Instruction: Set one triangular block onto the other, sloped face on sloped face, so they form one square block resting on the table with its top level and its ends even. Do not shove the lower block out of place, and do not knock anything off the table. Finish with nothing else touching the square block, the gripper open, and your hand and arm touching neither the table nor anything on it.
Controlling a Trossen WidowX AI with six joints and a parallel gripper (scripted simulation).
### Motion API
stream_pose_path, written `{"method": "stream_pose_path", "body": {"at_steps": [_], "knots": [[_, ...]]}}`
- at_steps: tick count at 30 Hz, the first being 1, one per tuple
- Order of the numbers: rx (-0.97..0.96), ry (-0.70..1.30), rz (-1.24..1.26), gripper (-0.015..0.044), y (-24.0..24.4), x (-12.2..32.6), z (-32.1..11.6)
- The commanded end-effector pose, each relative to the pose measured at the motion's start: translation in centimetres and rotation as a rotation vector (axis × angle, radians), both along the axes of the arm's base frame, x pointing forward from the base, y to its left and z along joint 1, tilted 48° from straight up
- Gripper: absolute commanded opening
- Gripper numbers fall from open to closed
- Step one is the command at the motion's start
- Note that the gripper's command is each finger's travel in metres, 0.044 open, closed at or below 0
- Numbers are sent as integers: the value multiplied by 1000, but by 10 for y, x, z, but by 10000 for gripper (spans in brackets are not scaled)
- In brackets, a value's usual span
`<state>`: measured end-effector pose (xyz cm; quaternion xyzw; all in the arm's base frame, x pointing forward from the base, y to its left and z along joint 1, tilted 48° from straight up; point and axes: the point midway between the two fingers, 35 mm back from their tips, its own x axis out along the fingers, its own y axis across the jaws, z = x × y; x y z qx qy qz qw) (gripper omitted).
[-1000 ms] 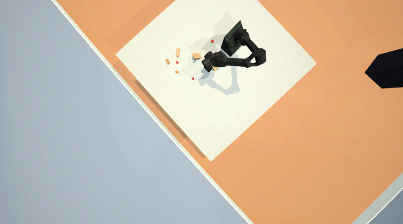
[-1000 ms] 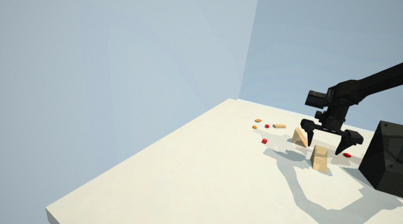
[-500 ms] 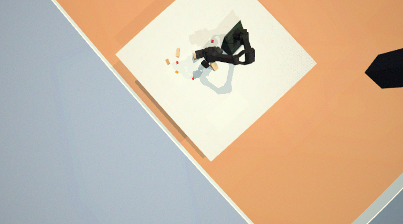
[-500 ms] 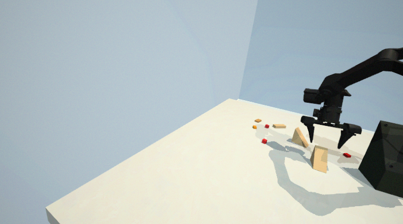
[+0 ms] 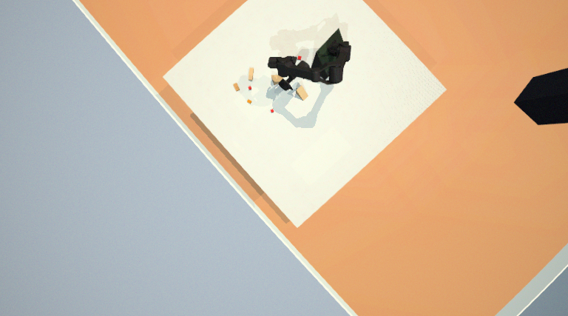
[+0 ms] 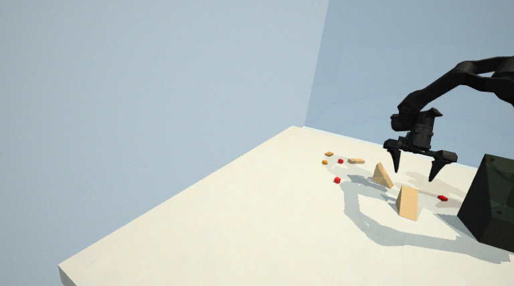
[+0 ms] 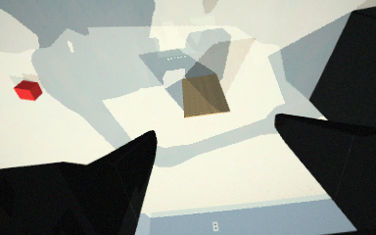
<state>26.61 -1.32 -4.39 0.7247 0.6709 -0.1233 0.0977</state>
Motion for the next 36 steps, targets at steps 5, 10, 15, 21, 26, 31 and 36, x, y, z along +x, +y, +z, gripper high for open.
{"method": "stream_pose_path", "body": {"at_steps": [5,10,15,21,26,31,36], "knots": [[-5,-2,-6,440,9,4,-6],[-11,-1,-9,440,16,5,-10],[-15,0,-11,440,23,7,-14],[-19,0,-13,440,32,8,-17],[-20,0,-14,440,40,9,-20],[-19,-1,-15,440,48,10,-22],[-17,-1,-15,440,56,10,-25]]}}
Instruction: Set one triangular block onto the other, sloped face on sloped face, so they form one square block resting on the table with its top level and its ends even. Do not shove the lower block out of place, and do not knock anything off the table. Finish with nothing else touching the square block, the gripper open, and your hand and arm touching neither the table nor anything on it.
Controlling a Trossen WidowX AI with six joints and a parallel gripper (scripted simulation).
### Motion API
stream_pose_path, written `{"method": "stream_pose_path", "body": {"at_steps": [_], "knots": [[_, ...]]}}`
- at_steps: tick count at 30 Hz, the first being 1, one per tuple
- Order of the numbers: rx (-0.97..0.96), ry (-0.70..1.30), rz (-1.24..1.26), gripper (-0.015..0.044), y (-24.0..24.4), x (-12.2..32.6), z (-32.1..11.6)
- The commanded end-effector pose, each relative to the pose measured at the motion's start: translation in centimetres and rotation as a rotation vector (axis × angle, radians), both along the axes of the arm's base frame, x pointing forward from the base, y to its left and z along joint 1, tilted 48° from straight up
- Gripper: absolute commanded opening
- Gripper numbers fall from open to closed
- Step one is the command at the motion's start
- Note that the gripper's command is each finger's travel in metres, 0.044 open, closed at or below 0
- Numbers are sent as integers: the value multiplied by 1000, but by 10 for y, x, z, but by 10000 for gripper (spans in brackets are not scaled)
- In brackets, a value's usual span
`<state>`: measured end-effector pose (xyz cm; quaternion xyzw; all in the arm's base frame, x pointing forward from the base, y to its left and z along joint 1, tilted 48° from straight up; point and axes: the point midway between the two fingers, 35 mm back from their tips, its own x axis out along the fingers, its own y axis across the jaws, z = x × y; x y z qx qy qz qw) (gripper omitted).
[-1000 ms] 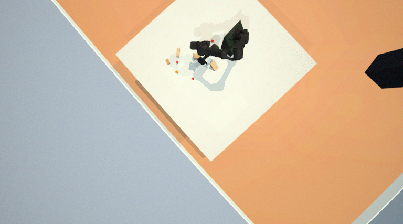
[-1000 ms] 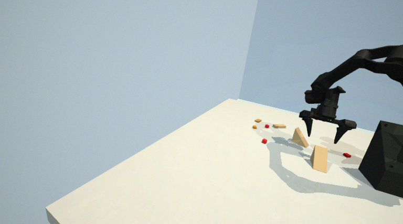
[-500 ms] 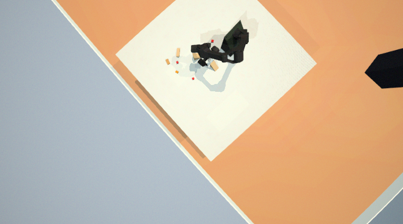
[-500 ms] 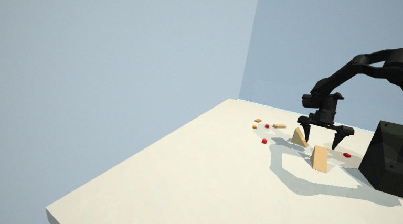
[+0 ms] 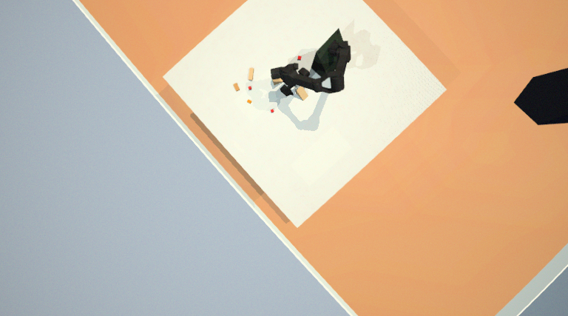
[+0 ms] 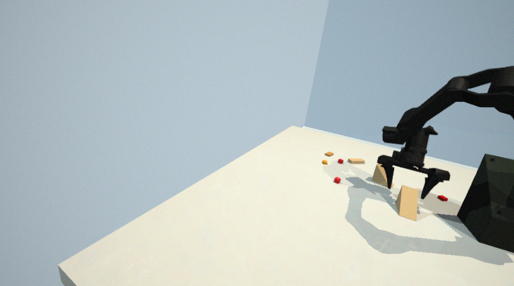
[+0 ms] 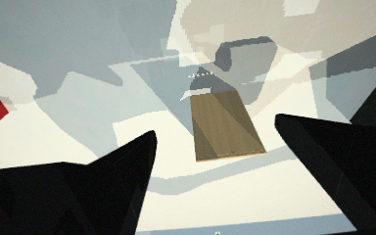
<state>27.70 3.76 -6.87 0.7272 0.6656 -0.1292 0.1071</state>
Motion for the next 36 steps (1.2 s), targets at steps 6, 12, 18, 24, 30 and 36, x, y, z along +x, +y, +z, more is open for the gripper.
{"method": "stream_pose_path", "body": {"at_steps": [6,12,18,24,30,36], "knots": [[11,3,-5,440,15,-1,-2],[18,2,-3,440,24,-1,-3],[27,1,1,440,34,-2,-4],[37,1,5,440,43,-3,-4],[37,1,5,309,43,-3,-4],[37,1,5,190,43,-3,-4]]}}
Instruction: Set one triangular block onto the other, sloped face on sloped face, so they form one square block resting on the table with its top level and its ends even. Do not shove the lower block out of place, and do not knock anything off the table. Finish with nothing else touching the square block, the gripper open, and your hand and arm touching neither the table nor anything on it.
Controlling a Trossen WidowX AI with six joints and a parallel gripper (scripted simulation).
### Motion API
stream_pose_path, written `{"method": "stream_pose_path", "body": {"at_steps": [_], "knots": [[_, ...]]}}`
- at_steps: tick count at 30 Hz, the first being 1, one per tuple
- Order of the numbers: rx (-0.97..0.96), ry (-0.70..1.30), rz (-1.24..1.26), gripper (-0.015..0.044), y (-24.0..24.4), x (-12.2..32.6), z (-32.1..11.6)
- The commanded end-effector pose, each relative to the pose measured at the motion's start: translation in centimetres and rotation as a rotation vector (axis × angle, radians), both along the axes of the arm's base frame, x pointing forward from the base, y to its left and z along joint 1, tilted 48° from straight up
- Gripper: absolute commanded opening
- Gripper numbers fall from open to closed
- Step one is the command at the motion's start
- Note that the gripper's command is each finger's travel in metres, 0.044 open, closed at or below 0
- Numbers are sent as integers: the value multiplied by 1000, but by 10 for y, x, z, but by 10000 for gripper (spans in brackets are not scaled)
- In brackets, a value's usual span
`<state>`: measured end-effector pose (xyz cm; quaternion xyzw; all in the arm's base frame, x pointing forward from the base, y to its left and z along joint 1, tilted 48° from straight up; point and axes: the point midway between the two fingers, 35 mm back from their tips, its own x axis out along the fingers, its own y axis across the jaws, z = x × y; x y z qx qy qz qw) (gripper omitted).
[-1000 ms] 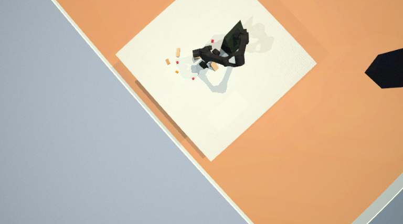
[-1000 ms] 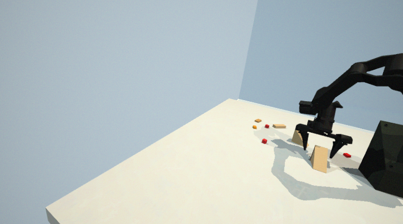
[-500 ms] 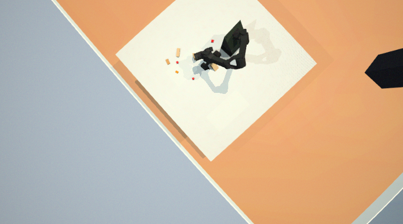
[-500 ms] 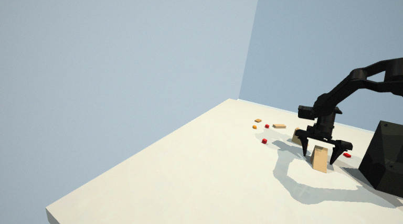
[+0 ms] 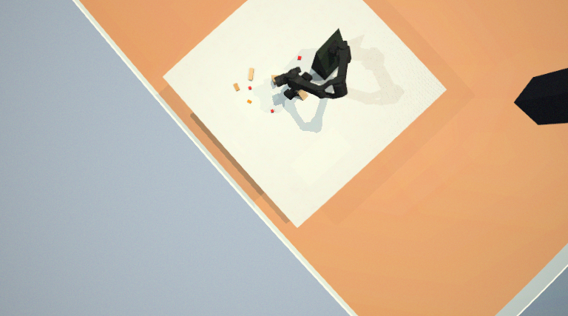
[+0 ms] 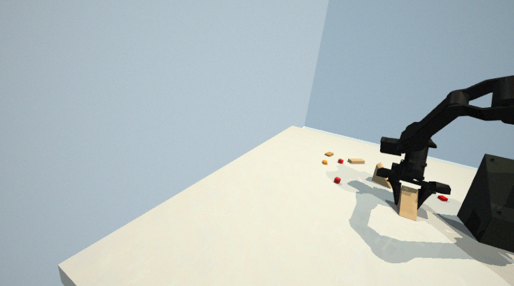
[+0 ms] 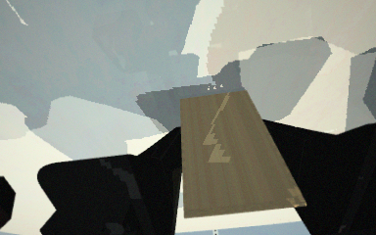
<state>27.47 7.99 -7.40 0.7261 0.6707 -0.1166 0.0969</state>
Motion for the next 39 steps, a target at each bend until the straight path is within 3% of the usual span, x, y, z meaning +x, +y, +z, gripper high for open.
{"method": "stream_pose_path", "body": {"at_steps": [1,6,12,20,39], "knots": [[4,4,-4,184,0,0,1],[4,4,-4,150,0,0,1],[1,1,0,0,-2,-1,2],[-46,12,2,0,-2,-2,5],[-562,59,13,0,2,0,42]]}}
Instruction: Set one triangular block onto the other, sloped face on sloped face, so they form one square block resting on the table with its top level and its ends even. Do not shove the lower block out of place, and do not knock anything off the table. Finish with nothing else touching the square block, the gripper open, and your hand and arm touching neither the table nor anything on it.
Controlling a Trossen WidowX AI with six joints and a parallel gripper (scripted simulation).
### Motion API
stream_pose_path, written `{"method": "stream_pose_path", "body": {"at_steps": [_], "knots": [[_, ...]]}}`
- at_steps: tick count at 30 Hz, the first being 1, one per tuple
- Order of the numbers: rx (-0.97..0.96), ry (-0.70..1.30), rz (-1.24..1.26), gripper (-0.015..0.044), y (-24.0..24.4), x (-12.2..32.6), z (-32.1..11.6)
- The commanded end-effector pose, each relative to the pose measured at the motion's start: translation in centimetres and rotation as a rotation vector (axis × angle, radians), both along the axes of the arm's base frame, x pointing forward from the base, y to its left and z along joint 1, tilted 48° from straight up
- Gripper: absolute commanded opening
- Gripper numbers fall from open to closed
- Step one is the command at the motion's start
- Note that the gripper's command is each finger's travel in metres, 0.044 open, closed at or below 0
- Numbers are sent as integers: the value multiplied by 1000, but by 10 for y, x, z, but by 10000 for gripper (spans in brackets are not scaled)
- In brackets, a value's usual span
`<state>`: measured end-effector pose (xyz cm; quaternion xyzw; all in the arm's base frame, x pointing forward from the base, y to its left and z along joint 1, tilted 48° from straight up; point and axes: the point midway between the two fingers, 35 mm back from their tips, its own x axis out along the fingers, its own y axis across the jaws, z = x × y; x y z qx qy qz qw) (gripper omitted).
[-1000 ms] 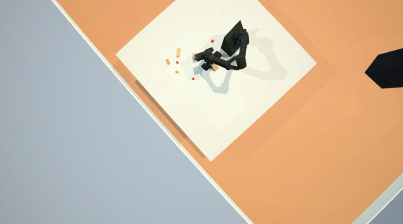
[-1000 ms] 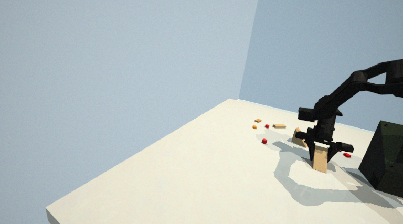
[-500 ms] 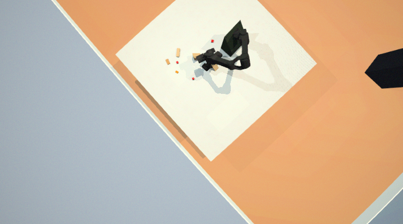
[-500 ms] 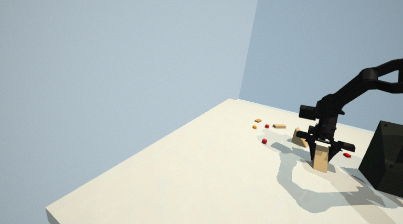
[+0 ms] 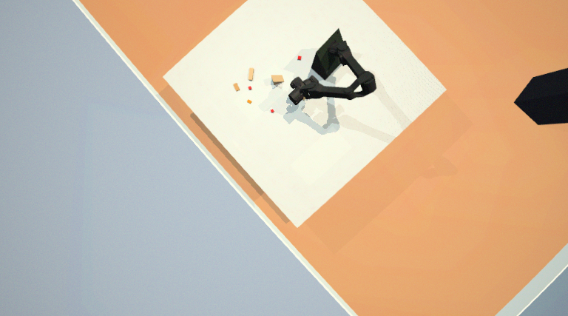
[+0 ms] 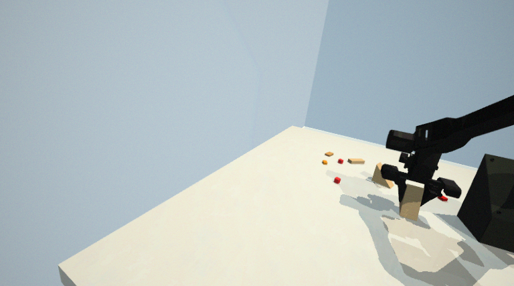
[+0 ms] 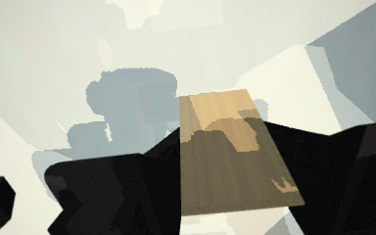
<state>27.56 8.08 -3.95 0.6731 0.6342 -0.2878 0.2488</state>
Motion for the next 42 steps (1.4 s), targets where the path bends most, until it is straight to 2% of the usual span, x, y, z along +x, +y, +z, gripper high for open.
{"method": "stream_pose_path", "body": {"at_steps": [1,29,30,42], "knots": [[-114,8,-6,0,1,-1,9],[-835,66,17,0,36,3,49],[-751,61,22,26,32,1,46],[-751,61,22,341,32,1,46]]}}
